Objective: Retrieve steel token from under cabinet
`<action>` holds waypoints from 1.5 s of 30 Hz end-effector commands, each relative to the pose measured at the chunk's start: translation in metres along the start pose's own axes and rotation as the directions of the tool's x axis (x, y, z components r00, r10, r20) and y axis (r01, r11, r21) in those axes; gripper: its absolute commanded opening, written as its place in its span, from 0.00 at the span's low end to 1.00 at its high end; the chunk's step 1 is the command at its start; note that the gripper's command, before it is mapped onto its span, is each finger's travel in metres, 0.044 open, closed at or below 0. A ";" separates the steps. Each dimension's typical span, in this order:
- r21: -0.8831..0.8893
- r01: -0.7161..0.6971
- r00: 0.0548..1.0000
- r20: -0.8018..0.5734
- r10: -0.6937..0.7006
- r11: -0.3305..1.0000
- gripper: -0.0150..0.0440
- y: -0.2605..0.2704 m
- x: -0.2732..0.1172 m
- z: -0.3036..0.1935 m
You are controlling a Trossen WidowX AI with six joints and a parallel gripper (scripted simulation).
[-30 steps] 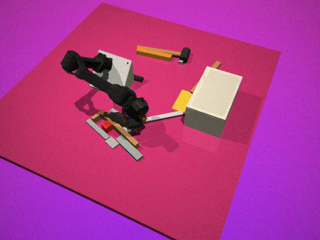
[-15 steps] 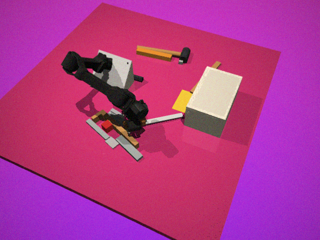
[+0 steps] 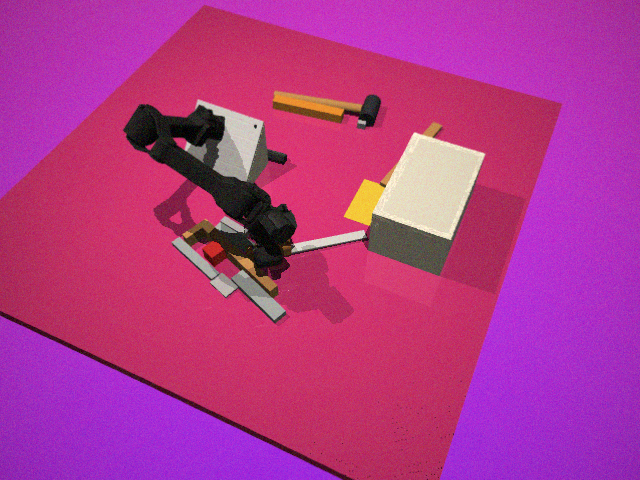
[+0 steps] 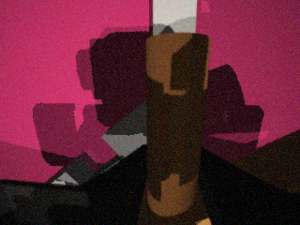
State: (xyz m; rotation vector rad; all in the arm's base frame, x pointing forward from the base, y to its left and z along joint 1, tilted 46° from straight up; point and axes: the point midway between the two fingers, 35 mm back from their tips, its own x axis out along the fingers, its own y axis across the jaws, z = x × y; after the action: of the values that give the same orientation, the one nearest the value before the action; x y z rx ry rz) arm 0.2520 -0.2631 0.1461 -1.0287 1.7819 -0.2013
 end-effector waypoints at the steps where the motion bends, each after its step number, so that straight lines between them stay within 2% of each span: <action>1: -0.002 0.000 1.000 0.004 0.000 1.000 0.34 0.000 0.000 0.001; 6: 0.000 0.000 1.000 0.000 0.000 1.000 0.57 0.000 0.000 0.000; 7: 0.000 0.000 1.000 0.000 0.000 1.000 0.59 0.000 0.000 0.000; 11: 0.000 0.000 1.000 0.001 0.000 1.000 0.59 0.000 0.000 0.000; 14: -0.001 0.001 1.000 0.015 -0.001 1.000 0.71 0.000 0.000 0.000; 32: -0.004 0.001 1.000 0.015 -0.001 1.000 0.71 0.000 0.010 -0.003; 36: 0.005 0.006 1.000 0.013 -0.007 1.000 0.53 -0.003 0.008 -0.002; 45: 0.005 0.006 1.000 0.013 -0.007 1.000 0.43 -0.003 0.008 -0.002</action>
State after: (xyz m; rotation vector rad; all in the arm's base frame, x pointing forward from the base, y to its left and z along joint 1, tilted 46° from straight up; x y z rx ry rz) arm 0.2507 -0.2705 0.1424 -1.0311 1.7686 -0.1970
